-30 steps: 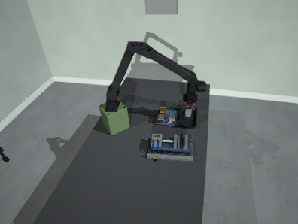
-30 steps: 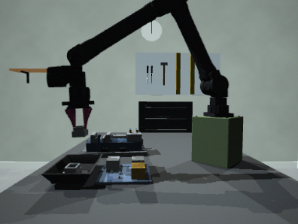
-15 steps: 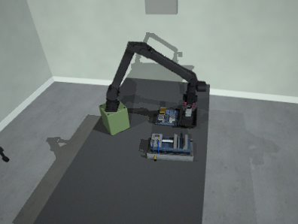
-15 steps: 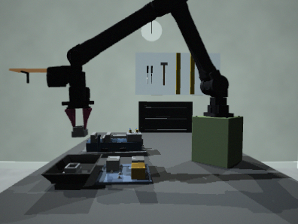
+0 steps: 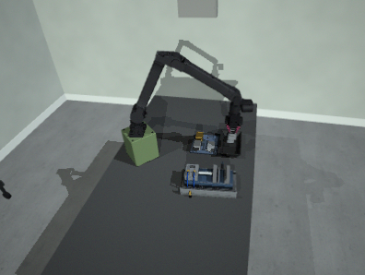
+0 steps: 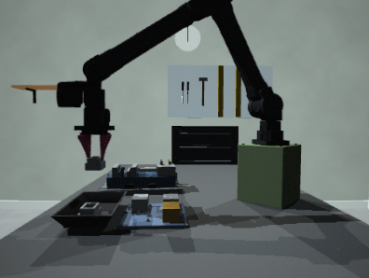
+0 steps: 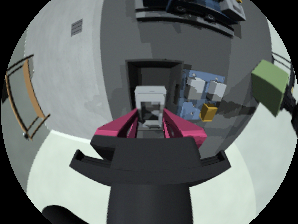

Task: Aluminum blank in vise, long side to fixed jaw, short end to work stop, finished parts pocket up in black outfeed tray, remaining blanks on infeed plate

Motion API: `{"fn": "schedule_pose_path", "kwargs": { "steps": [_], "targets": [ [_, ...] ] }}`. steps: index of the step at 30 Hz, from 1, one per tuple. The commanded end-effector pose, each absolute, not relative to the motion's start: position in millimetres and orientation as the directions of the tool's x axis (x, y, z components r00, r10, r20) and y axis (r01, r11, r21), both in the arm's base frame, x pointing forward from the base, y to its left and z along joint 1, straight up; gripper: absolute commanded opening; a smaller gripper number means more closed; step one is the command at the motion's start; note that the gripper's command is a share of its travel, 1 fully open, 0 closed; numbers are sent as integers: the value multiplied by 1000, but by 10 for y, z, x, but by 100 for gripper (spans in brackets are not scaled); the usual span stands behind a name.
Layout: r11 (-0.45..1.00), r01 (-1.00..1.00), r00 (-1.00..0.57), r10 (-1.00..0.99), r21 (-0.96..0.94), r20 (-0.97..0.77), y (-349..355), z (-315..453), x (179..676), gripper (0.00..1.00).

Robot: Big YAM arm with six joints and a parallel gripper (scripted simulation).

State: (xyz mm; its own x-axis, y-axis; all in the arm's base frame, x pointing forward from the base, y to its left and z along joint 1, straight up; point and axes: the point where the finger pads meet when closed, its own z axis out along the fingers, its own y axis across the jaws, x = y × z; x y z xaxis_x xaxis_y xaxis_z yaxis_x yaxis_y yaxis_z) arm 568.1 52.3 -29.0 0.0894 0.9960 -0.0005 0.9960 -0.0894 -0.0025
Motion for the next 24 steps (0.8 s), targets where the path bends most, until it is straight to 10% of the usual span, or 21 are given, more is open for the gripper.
{"fn": "schedule_pose_path", "kwargs": {
  "steps": [1,24],
  "targets": [
    [-78,997,78,997,27,7,536,-277,5807,0],
    [-78,997,78,997,21,6,545,-749,5806,0]
  ]
}}
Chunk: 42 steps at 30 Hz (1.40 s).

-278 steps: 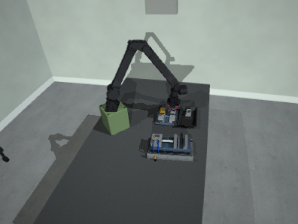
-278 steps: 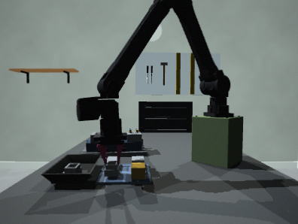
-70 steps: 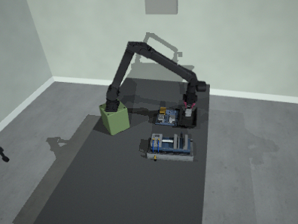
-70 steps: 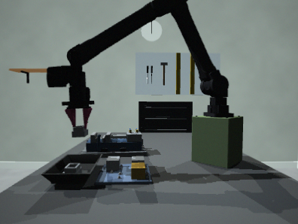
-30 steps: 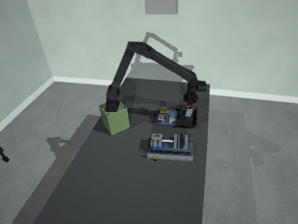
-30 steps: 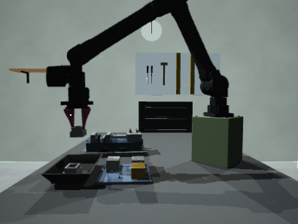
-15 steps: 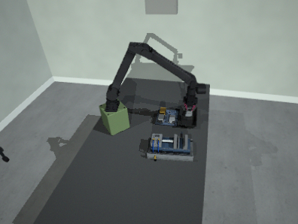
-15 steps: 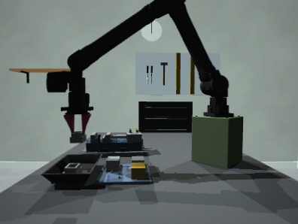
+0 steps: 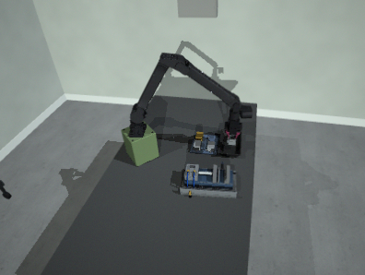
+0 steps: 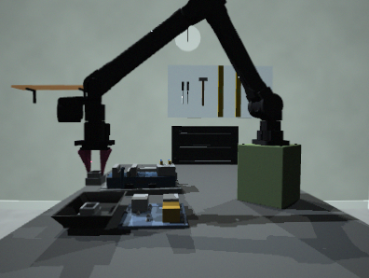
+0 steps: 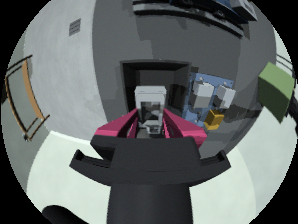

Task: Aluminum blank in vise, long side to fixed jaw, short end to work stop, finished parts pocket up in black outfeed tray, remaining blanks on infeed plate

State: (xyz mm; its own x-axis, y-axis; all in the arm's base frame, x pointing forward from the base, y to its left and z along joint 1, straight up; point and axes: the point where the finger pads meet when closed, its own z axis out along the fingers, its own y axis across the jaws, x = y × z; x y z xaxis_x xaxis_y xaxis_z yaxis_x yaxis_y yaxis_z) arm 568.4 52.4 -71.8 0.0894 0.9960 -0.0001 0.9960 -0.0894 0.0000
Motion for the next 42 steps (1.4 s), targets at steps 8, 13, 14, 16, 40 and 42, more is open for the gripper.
{"fn": "schedule_pose_path", "kwargs": {
  "steps": [8,13,14,16,40,42],
  "targets": [
    [-78,997,78,997,16,5,542,-847,5755,0],
    [-78,997,78,997,26,7,551,-915,5823,0],
    [-78,997,78,997,26,7,551,-933,5828,0],
    [-78,997,78,997,25,7,552,-967,5833,0],
    [-78,997,78,997,25,7,555,-1046,5822,0],
    [-78,996,77,997,31,8,556,-1012,5835,0]
  ]
}}
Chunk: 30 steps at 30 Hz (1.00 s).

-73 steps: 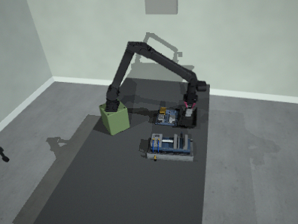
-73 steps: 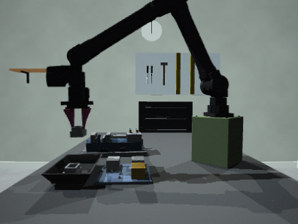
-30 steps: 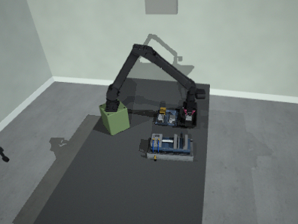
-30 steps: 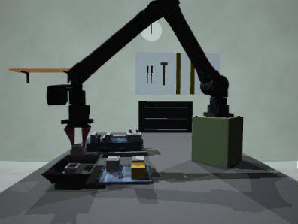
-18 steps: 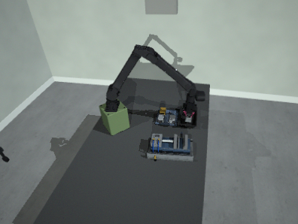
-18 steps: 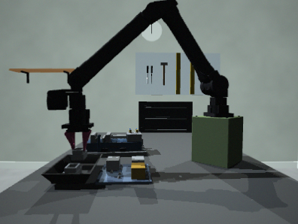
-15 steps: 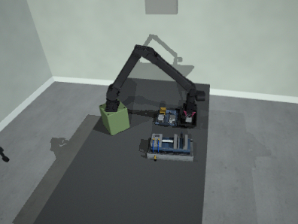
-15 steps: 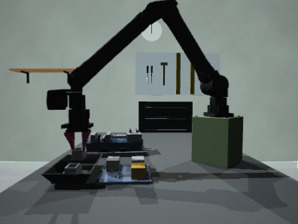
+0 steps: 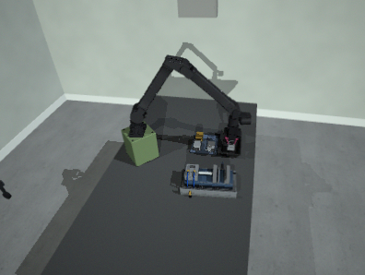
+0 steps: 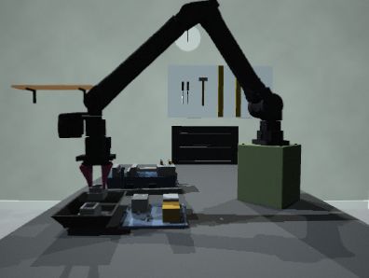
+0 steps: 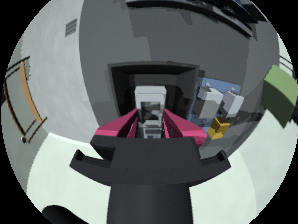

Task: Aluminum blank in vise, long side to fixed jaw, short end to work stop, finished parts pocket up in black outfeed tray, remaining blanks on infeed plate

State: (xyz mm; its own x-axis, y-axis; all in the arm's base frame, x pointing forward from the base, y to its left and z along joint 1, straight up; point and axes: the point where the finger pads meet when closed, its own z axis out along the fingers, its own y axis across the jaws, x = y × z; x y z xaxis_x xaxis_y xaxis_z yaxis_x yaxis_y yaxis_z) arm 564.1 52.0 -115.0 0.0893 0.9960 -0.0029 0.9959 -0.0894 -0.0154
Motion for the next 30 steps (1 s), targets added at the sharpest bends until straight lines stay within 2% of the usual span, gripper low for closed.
{"fn": "schedule_pose_path", "kwargs": {
  "steps": [1,30],
  "targets": [
    [-78,996,77,997,34,8,557,-998,5840,0],
    [-78,996,77,997,45,10,559,-922,5863,0]
  ]
}}
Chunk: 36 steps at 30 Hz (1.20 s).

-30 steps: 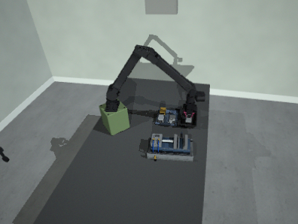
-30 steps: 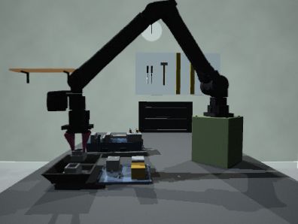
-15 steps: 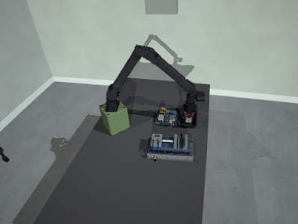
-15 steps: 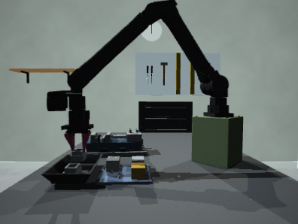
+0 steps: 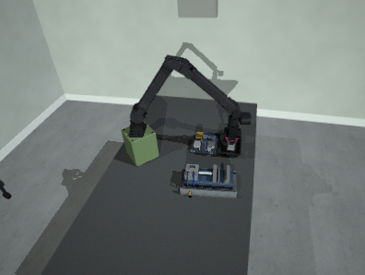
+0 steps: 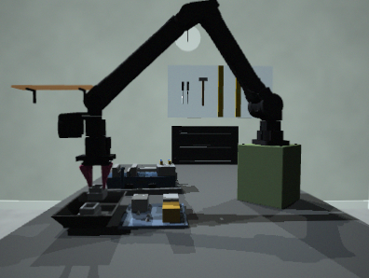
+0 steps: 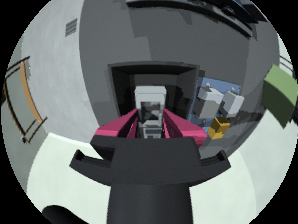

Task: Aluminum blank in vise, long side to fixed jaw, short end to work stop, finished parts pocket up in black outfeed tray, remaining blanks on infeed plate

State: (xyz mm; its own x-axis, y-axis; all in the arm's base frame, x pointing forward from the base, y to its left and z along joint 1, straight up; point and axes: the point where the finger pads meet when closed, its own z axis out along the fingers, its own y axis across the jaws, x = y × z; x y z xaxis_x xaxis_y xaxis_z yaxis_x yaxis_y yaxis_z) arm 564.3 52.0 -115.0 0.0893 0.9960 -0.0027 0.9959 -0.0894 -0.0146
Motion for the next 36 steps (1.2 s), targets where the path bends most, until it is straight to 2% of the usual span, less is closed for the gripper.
{"fn": "schedule_pose_path", "kwargs": {
  "steps": [1,36],
  "targets": [
    [-78,996,77,997,45,10,559,-922,5863,0],
    [-77,997,77,997,25,7,552,-1030,5768,0]
  ]
}}
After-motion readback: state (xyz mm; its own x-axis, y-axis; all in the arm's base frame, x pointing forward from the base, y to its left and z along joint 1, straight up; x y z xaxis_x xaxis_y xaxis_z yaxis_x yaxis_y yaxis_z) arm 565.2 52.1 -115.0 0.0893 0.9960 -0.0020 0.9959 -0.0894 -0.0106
